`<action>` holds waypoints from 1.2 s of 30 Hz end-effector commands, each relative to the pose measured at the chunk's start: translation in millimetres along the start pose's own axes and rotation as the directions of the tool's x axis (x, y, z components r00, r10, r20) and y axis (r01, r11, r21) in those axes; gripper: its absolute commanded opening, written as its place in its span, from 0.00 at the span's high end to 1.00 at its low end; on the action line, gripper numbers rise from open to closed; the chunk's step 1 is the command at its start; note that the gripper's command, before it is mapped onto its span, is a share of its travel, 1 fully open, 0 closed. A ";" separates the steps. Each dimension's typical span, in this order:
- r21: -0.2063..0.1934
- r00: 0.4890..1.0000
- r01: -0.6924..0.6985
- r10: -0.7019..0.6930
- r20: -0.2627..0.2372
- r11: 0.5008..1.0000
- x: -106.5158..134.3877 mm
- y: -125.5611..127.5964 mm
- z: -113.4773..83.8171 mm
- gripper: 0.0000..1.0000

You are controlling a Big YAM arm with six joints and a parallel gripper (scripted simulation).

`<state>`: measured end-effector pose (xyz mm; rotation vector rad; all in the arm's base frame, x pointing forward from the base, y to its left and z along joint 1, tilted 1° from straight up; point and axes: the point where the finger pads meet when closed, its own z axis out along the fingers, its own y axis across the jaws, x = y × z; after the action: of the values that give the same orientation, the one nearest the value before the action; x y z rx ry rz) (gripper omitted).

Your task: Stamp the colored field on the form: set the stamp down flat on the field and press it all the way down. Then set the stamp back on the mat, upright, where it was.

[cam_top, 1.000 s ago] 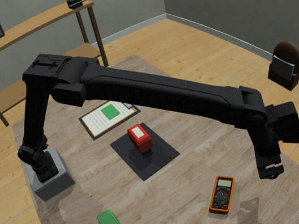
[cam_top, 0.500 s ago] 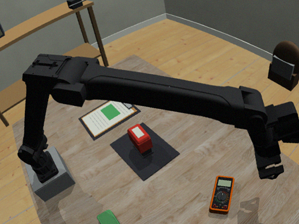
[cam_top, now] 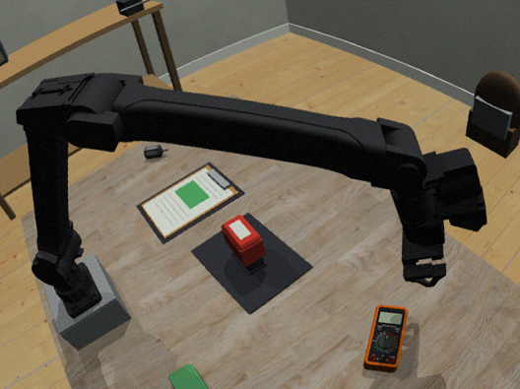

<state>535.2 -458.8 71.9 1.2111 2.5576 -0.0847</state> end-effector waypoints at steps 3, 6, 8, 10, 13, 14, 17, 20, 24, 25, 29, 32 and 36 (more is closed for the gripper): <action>-0.016 0.990 -0.140 0.140 -0.003 0.990 32.6 48.6 -43.2 0.00; 0.002 0.968 -0.244 0.244 -0.056 0.970 81.8 71.2 -58.5 0.00; 0.002 0.968 -0.244 0.244 -0.056 0.970 81.8 71.3 -58.5 0.00; 0.017 0.952 -0.296 0.297 -0.081 0.955 108.3 80.8 -66.3 0.00; 0.035 0.931 -0.347 0.349 -0.103 0.937 135.6 89.0 -74.0 0.00; 0.059 0.909 -0.395 0.400 -0.121 0.917 163.0 95.0 -81.3 0.00; 0.083 0.883 -0.440 0.448 -0.137 0.894 190.2 99.6 -88.3 0.00; 0.110 0.857 -0.481 0.493 -0.147 0.870 216.3 102.2 -94.7 0.00; 0.162 0.806 -0.549 0.571 -0.158 0.820 263.8 103.6 -105.5 0.00; 0.162 0.806 -0.549 0.571 -0.158 0.820 263.9 103.7 -105.5 0.00; 0.207 0.760 -0.599 0.630 -0.158 0.774 302.3 101.3 -113.4 0.00; 0.251 0.714 -0.642 0.684 -0.149 0.724 339.4 96.1 -120.3 0.00; 0.268 0.694 -0.658 0.705 -0.143 0.703 354.3 93.3 -122.8 0.00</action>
<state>370.4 -117.0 83.6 2.2148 2.2197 -0.0170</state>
